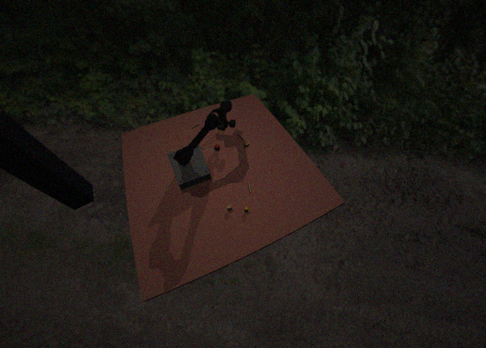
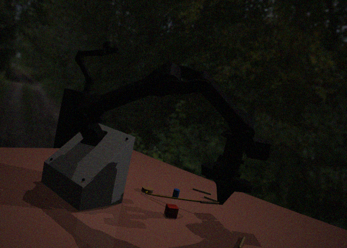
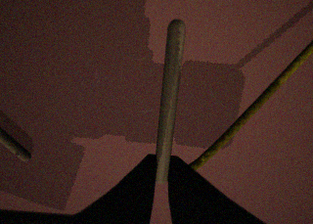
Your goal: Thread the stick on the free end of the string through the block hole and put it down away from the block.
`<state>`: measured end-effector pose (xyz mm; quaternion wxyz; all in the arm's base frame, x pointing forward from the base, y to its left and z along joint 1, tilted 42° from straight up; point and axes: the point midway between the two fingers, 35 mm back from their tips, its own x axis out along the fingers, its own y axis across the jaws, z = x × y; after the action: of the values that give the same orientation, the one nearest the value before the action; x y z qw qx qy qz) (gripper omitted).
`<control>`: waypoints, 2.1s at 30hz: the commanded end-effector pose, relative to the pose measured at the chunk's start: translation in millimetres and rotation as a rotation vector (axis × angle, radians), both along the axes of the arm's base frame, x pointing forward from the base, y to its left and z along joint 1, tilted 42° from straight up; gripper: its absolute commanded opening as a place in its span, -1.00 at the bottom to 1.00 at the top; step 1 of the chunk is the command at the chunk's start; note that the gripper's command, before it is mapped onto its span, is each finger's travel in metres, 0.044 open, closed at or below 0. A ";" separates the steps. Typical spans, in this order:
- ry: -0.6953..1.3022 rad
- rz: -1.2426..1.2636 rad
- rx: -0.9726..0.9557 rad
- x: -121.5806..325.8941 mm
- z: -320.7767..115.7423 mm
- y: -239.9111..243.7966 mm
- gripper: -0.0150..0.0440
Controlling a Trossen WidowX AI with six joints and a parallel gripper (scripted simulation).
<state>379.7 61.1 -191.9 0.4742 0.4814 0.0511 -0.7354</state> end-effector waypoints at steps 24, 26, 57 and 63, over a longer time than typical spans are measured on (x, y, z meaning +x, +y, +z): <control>-0.076 -0.082 -0.006 1.1 -20.5 1.7 -0.49; -0.076 -0.082 -0.006 1.0 -22.5 -0.1 -0.49; -0.076 -0.081 -0.008 -4.7 -41.9 -21.0 -0.49; -0.075 -0.081 -0.008 -9.3 -38.8 -24.3 -0.49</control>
<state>374.1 40.1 -231.3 0.4459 0.5114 0.0106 -0.7346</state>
